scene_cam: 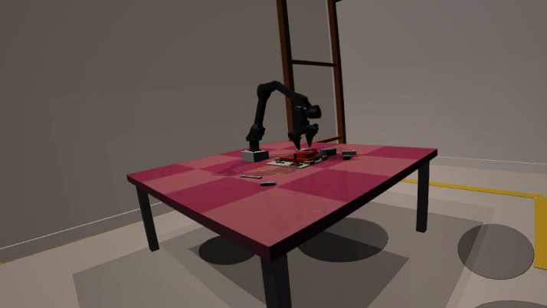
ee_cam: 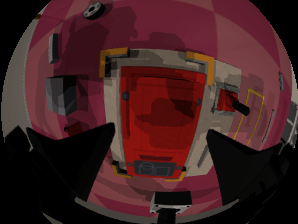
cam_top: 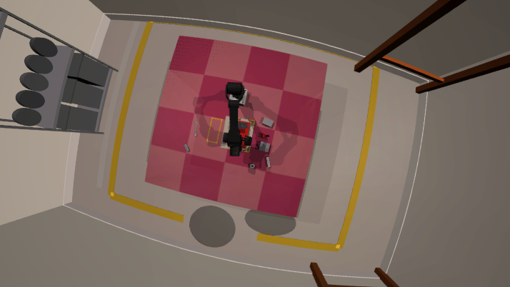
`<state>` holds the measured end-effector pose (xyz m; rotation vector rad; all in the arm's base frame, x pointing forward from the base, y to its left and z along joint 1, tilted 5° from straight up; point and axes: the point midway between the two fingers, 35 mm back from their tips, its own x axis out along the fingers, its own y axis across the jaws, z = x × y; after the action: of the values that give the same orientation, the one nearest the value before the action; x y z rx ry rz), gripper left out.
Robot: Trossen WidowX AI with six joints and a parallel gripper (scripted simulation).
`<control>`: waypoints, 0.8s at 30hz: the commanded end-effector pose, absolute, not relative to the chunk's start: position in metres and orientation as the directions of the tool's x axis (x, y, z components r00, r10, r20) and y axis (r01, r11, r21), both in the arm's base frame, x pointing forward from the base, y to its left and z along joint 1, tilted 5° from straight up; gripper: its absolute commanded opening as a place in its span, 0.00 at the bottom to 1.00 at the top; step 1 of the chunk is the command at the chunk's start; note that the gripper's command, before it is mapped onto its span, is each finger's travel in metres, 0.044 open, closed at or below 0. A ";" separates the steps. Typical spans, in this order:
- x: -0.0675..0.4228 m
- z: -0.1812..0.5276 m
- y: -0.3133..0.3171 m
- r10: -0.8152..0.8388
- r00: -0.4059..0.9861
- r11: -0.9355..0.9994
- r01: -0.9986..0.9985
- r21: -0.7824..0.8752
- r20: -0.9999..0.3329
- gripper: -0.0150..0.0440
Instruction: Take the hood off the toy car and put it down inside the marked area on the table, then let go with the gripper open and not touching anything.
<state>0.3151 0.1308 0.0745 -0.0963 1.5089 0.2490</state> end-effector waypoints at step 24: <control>0.313 0.053 0.133 0.098 0.039 0.972 -0.217 0.088 -0.994 1.00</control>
<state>0.3134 0.1330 0.0557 -0.0965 1.5112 0.2489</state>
